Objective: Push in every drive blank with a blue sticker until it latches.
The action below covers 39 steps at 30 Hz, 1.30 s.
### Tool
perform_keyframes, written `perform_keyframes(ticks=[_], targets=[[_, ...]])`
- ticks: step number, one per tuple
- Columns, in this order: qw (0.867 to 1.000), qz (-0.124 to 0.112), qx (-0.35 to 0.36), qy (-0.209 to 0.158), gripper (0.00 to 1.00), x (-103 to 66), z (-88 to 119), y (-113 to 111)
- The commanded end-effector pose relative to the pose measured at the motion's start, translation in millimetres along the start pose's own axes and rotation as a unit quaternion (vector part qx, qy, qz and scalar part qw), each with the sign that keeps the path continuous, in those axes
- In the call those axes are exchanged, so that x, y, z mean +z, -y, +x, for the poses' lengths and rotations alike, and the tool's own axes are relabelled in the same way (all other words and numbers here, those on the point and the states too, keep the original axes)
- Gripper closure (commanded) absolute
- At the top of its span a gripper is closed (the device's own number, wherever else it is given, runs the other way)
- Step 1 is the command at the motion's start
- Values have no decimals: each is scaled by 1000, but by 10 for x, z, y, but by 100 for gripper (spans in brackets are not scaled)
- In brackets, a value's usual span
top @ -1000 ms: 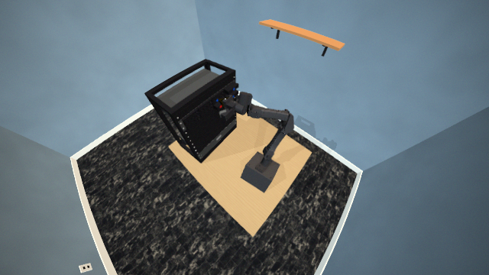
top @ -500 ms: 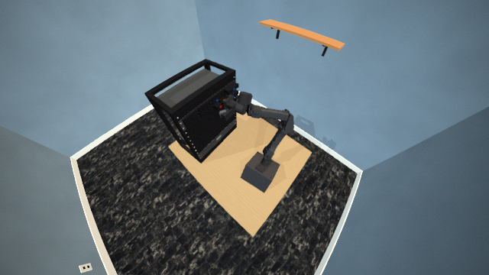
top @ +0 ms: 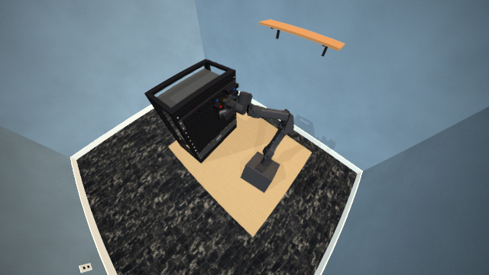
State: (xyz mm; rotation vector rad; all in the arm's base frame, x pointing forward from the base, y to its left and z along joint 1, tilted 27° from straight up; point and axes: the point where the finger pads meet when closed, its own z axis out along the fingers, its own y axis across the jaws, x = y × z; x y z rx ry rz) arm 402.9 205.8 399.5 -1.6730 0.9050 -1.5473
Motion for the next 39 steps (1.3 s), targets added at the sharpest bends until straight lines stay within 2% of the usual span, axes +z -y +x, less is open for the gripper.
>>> perform_keyframes(ticks=[1, 5, 6, 12, 14, 15, 22, 26, 29, 30, 33, 36, 39], targets=[[997, 54, 50, -8, 100, 16, 120, 385], [997, 57, 50, -3, 100, -20, 83, 405], [996, 68, 60, -8, 100, -138, 205, 479], [996, 68, 60, -8, 100, -138, 205, 479], [996, 68, 62, -12, 100, -239, 229, 470], [997, 52, 48, -6, 100, -270, 120, 305], [998, 47, 36, -4, 100, -875, 98, 209], [998, 47, 37, -4, 100, -1072, 99, 191], [998, 48, 38, -4, 100, -1094, 101, 192], [997, 57, 56, -9, 100, -1129, 194, 299], [997, 55, 53, -8, 100, -1131, 181, 283], [998, 45, 39, -7, 100, -1097, 138, 157], [998, 43, 38, -6, 100, -1074, 223, 84]])
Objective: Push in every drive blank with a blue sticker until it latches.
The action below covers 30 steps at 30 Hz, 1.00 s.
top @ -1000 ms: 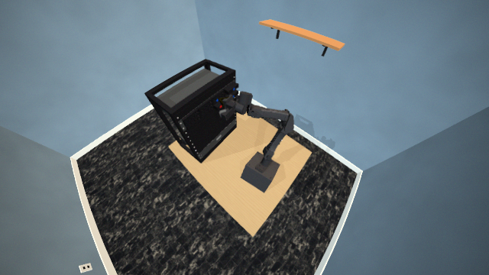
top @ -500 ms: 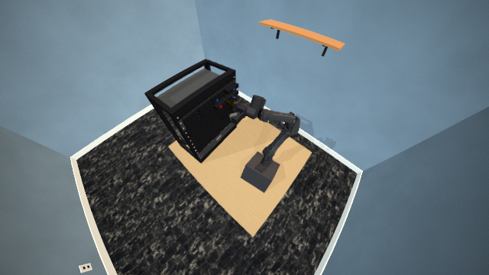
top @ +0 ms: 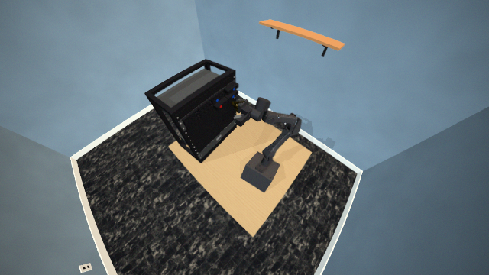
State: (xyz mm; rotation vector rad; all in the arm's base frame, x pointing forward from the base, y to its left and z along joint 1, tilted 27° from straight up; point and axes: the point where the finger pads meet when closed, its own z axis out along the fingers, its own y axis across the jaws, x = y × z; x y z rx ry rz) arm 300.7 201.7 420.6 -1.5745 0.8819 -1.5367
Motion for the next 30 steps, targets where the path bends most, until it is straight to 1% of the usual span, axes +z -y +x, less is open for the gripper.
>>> perform_keyframes(ticks=[1, 5, 7, 8, 9, 14, 15, 16, 17, 19, 21, 26, 29, 30], targets=[[1000, 5, 11, 0, 100, -42, 174, -44], [1000, 5, 11, 0, 100, -55, 412, -196], [1000, 5, 11, 0, 100, -55, 412, -196], [999, 18, 26, -7, 100, -85, 591, -91], [1000, 5, 11, 0, 100, -62, 542, -279], [1000, 4, 12, 1, 100, -77, 815, -454], [1000, 11, 18, -3, 100, -97, 912, -406], [1000, 13, 19, -4, 100, -104, 961, -413], [1000, 7, 15, -1, 100, -91, 948, -496], [1000, 3, 13, 1, 100, -87, 977, -558], [1000, 12, 19, -4, 100, -110, 1072, -492], [1000, 11, 18, -3, 100, -105, 1077, -525], [1000, 20, 23, -6, 100, -108, 1096, -476], [1000, 17, 21, -6, 100, -54, 1084, -475]])
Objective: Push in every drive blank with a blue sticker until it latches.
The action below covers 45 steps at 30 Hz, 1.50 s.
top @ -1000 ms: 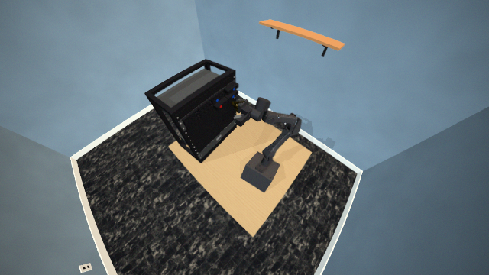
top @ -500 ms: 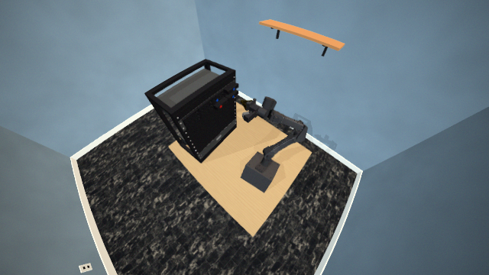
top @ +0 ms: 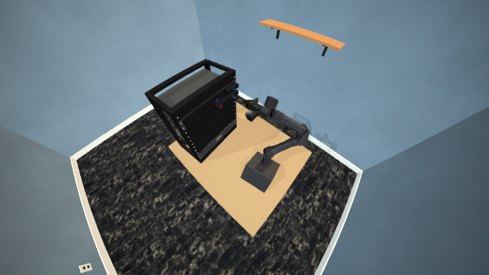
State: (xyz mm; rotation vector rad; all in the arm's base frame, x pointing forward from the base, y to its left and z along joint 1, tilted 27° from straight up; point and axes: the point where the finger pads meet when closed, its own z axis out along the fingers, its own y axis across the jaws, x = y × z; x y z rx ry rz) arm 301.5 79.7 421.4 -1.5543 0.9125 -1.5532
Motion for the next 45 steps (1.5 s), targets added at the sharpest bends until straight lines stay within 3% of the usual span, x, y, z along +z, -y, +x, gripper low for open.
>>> perform_keyframes(ticks=[1, 9, 14, 16, 40, 45], targets=[[1000, 20, 15, 9, 100, 64, 2, 133], [1000, 20, 14, 8, 100, 618, -9, 141], [1000, 22, 14, 13, 100, 652, -43, 159], [999, 36, 20, 8, 100, 557, 32, 245], [999, 34, 19, 9, 100, 573, 17, 231], [999, 25, 15, 17, 100, 641, -70, 201]])
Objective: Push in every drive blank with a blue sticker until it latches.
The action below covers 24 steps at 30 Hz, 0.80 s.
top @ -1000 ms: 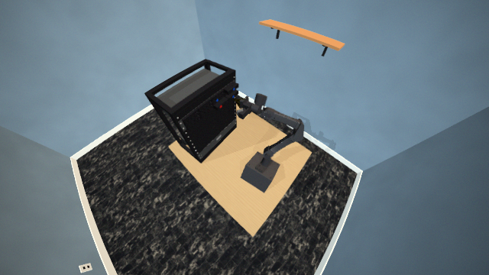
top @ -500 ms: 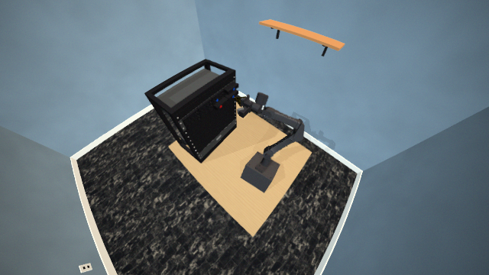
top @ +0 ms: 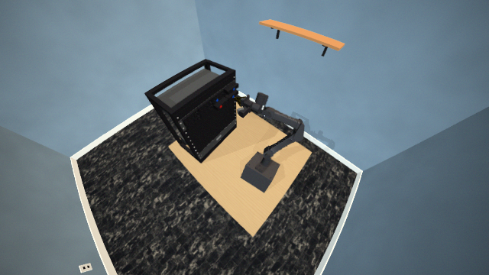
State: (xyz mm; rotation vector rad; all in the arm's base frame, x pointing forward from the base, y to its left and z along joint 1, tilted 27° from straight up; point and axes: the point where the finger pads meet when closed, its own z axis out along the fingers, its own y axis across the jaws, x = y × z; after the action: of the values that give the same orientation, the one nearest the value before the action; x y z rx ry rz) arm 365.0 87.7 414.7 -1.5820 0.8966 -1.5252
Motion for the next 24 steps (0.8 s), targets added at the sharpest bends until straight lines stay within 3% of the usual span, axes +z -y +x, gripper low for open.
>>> perform_keyframes(ticks=[1, 4, 7, 20, 24], targets=[[1000, 25, 16, 0, 100, 10, 24, 235], [1000, 14, 12, 1, 100, 16, 11, 236], [999, 28, 17, -3, 100, -46, 69, 321], [999, 31, 18, -3, 100, -46, 71, 332], [1000, 27, 16, -1, 100, 59, 26, 286]])
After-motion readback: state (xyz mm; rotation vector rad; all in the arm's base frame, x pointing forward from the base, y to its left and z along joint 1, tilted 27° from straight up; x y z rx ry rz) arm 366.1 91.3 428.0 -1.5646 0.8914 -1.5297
